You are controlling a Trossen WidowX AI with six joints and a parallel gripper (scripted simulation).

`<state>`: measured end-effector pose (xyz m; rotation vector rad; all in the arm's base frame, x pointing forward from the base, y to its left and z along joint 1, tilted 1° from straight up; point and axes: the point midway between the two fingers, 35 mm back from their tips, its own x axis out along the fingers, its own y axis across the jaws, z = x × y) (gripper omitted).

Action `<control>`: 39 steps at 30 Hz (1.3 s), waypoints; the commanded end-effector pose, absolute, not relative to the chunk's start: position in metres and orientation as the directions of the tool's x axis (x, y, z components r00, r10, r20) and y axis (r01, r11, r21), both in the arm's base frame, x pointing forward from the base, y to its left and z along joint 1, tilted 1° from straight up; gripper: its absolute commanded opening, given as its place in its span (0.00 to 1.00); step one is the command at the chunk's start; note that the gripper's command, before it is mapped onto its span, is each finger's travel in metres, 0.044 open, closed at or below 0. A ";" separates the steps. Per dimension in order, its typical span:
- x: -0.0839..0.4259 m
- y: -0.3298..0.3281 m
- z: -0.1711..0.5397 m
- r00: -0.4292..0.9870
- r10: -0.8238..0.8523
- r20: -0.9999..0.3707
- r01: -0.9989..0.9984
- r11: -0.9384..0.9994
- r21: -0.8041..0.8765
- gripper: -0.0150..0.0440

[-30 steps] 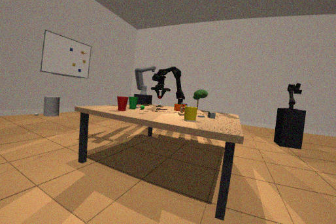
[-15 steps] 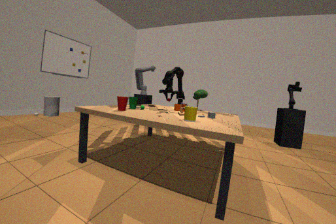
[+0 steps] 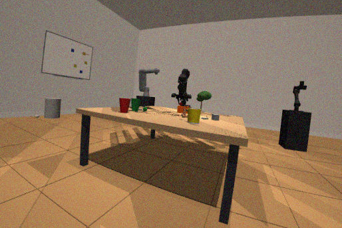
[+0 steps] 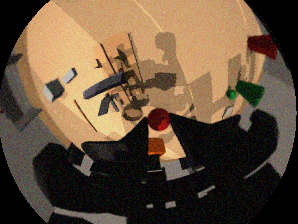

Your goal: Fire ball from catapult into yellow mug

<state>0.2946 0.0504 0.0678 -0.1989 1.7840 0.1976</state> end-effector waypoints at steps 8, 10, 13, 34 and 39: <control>0.257 0.092 0.060 -0.295 -0.091 -0.951 -0.348 0.937 0.018 0.25; 0.255 0.094 0.060 -0.299 -0.096 -0.949 -0.355 0.935 0.017 0.25; 0.255 0.094 0.055 -0.299 -0.096 -0.949 -0.355 0.935 0.017 0.25; 0.257 0.095 0.034 -0.295 -0.099 -0.950 -0.360 0.933 0.015 0.25; 0.257 0.095 0.034 -0.295 -0.099 -0.950 -0.360 0.933 0.015 0.39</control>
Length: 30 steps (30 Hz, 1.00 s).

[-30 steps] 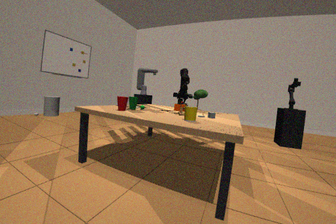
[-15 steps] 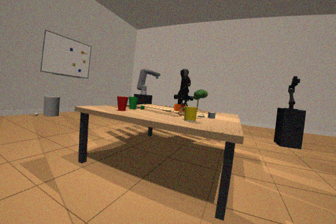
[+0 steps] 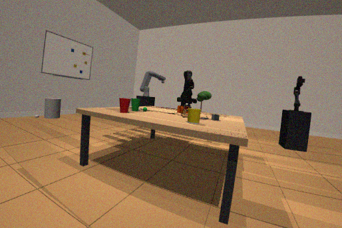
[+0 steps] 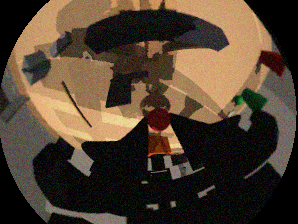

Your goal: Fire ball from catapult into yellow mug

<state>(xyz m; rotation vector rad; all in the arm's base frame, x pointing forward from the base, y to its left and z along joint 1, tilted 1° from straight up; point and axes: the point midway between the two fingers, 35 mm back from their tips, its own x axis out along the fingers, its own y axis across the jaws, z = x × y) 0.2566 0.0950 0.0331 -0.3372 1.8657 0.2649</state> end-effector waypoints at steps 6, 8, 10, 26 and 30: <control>0.257 0.095 0.034 -0.295 -0.099 -0.950 -0.360 0.933 0.015 0.65; 0.258 0.095 0.046 -0.289 -0.097 -0.952 -0.359 0.933 0.014 0.74; 0.260 0.095 0.080 -0.274 -0.090 -0.958 -0.358 0.933 0.014 0.83; 0.343 0.124 0.142 0.009 0.038 -0.999 -0.386 0.922 0.032 1.00; 0.382 0.137 0.153 0.133 0.093 -0.987 -0.403 0.914 0.032 1.00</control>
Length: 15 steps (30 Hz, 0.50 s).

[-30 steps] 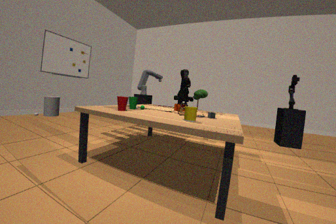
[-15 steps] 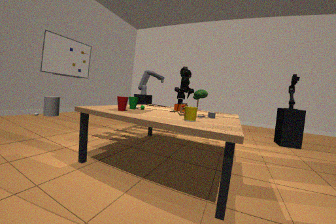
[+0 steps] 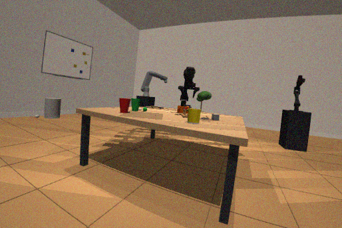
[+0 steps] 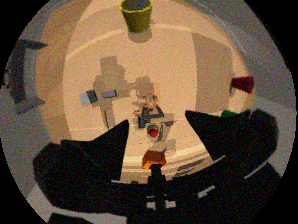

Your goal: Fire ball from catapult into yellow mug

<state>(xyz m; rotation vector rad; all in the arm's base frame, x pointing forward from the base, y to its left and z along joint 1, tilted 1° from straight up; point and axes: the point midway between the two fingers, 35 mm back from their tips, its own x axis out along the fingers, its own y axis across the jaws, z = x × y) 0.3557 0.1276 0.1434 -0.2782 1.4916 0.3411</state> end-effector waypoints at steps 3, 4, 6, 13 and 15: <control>0.411 0.147 0.164 0.224 0.132 -0.965 -0.417 0.908 0.028 1.00; 0.421 0.150 0.168 0.254 0.145 -0.956 -0.422 0.906 0.025 1.00; 0.439 0.155 0.176 0.314 0.170 -0.934 -0.431 0.902 0.020 1.00; 0.499 0.174 0.211 0.508 0.251 -0.824 -0.458 0.889 -0.011 1.00; 0.515 0.178 0.223 0.558 0.272 -0.784 -0.465 0.885 -0.024 1.00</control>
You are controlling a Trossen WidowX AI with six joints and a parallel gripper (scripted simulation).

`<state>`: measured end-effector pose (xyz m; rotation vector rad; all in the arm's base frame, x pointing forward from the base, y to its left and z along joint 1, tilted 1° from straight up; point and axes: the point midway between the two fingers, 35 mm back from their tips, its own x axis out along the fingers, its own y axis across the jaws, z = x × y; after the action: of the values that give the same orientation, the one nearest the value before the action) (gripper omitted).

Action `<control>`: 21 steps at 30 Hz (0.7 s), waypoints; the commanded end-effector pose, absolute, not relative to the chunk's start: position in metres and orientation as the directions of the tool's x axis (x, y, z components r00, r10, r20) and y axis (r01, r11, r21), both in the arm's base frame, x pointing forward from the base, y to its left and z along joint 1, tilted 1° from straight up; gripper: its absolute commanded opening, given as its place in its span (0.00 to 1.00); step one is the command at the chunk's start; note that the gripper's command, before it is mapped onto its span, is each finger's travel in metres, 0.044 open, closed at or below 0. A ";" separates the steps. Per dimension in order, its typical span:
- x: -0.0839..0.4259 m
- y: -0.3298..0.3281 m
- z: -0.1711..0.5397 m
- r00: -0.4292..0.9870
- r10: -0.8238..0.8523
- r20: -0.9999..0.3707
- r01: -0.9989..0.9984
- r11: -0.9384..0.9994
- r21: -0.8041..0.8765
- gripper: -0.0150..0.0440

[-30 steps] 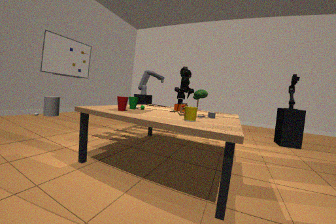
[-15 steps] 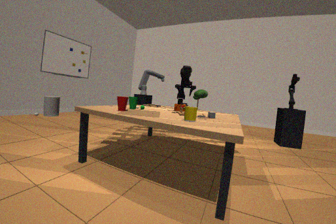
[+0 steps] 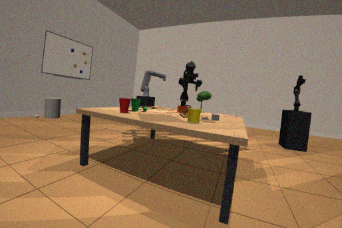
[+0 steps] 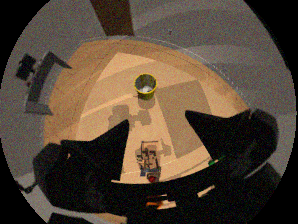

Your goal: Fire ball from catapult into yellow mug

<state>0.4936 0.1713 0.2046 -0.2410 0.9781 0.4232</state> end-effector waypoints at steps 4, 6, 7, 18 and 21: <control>0.542 0.185 0.245 0.646 0.308 -0.699 -0.475 0.878 -0.052 1.00; 0.546 0.186 0.249 0.660 0.313 -0.683 -0.476 0.877 -0.058 1.00; 0.546 0.186 0.249 0.660 0.313 -0.683 -0.476 0.877 -0.058 1.00; 0.546 0.186 0.249 0.660 0.313 -0.683 -0.476 0.877 -0.058 1.00; 0.546 0.186 0.249 0.660 0.313 -0.683 -0.476 0.877 -0.058 1.00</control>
<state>0.5456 0.1854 0.2471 -0.2397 0.7309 0.4451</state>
